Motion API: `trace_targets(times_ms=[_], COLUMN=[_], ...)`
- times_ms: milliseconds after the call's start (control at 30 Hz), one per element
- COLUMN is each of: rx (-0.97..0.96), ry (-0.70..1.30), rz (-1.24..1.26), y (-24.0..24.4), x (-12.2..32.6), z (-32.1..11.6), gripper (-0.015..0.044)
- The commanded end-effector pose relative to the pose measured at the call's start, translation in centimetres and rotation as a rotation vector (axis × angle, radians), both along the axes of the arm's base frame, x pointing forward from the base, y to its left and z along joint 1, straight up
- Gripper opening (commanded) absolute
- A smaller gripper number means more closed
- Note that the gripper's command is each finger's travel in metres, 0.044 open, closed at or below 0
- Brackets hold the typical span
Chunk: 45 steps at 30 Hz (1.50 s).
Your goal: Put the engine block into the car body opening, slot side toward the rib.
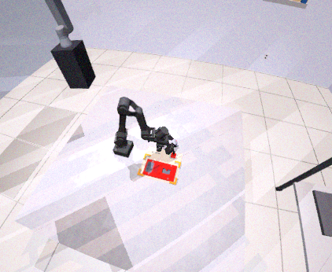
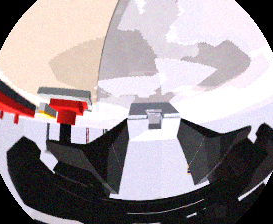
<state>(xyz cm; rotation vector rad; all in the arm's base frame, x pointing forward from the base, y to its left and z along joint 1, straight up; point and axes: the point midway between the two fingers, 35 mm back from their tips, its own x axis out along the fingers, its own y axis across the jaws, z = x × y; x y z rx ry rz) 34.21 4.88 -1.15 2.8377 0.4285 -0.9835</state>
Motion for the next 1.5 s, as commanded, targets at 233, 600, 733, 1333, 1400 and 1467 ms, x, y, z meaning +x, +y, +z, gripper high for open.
trace_targets(times_ms=[233, 600, 733, 1333, 1400, 1467], rx=[0.0, 0.001, 0.001, 0.002, 0.002, 0.002], ry=[0.0, 0.011, 0.016, 0.002, 0.002, 0.002], rz=[0.0, 0.0, 0.0, -0.005, -0.005, -0.005], y=[0.0, -0.2, -0.5, -1.0, -1.0, -1.0], x=[0.0, -0.5, -1.6, -2.3, -2.3, -2.3], z=[0.0, 0.6, 1.8, 3.4, 3.4, 3.4], gripper=[0.0394, 0.044, 0.044, 0.044, 0.044, 0.044])
